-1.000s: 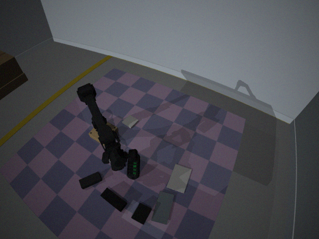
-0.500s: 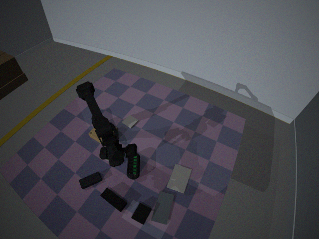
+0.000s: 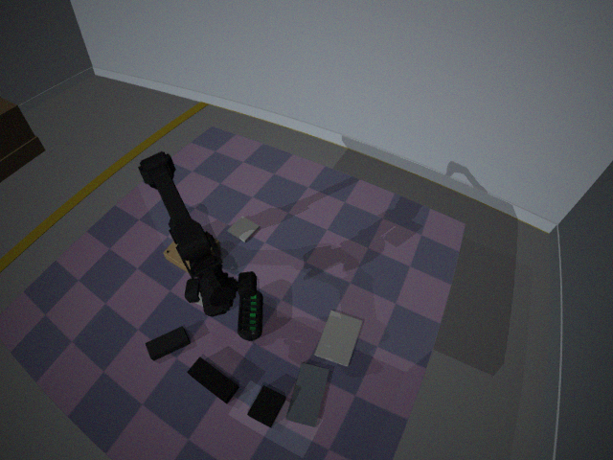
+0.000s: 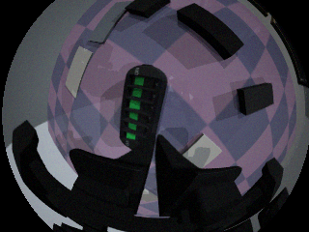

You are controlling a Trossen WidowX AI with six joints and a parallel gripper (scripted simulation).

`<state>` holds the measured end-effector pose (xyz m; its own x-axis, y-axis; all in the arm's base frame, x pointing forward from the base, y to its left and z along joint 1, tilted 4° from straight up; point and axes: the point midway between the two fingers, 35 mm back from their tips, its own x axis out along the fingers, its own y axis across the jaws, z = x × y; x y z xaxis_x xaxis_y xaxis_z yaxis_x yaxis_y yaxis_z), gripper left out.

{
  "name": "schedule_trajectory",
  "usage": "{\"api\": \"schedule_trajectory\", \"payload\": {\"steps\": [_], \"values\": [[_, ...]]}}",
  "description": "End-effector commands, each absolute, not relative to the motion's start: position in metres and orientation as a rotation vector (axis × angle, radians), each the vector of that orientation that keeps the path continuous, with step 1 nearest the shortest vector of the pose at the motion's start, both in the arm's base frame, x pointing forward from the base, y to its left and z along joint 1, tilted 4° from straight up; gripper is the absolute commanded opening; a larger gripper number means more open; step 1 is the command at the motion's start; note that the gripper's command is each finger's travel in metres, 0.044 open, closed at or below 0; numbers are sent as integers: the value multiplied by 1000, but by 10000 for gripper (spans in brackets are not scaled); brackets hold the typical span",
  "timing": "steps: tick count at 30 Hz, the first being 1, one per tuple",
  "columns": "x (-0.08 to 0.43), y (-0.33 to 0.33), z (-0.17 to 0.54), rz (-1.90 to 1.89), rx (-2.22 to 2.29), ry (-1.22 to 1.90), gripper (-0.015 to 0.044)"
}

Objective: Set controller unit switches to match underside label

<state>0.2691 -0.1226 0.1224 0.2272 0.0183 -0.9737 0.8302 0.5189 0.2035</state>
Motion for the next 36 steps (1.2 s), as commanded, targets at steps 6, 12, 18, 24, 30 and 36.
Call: {"api": "schedule_trajectory", "payload": {"steps": [6,12,18,24,30,36], "values": [[269,-123,122,-670,874,1224,53],[269,-123,122,-670,874,1224,210],[269,-123,122,-670,874,1224,368],[269,-122,125,-670,874,1224,414],[266,-116,193,-669,875,1224,256],[264,-115,202,-669,875,1224,99]]}}
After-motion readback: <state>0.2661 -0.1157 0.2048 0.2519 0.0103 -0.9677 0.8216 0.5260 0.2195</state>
